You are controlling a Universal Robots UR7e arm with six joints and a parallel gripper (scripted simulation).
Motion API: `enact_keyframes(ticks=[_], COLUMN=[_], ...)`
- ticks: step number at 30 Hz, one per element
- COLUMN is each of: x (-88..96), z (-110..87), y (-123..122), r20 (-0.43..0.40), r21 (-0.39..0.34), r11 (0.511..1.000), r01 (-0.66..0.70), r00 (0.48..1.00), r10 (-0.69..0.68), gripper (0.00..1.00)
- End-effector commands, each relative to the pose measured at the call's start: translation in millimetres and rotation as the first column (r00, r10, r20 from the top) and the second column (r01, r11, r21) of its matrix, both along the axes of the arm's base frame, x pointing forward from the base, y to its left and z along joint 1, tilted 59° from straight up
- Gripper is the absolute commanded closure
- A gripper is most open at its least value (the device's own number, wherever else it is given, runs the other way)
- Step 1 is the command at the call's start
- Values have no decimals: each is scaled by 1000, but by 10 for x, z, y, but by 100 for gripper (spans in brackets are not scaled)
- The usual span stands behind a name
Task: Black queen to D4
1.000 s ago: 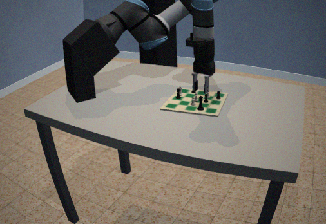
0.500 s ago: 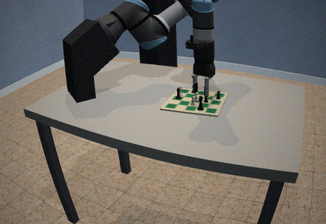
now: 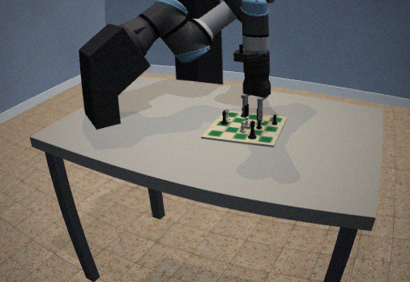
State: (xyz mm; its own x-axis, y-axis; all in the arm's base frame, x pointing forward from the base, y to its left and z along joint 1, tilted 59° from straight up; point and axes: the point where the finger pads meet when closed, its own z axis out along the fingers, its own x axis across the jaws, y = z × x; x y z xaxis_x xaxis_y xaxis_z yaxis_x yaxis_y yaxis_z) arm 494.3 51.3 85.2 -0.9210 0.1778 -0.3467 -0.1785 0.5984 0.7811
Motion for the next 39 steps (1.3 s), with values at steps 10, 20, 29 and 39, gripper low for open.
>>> enact_keyframes(ticks=[10,20,29,39], x=[2,2,14,89], z=[2,2,-17,-128], y=[-4,-4,24,191], r20=[1,1,1,1], r21=[0,0,0,0], r11=[1000,1000,1000,1000], r01=[1,1,1,1], r00=[1000,1000,1000,1000], r10=[-1,-1,-1,-1], gripper=[21,21,21,21])
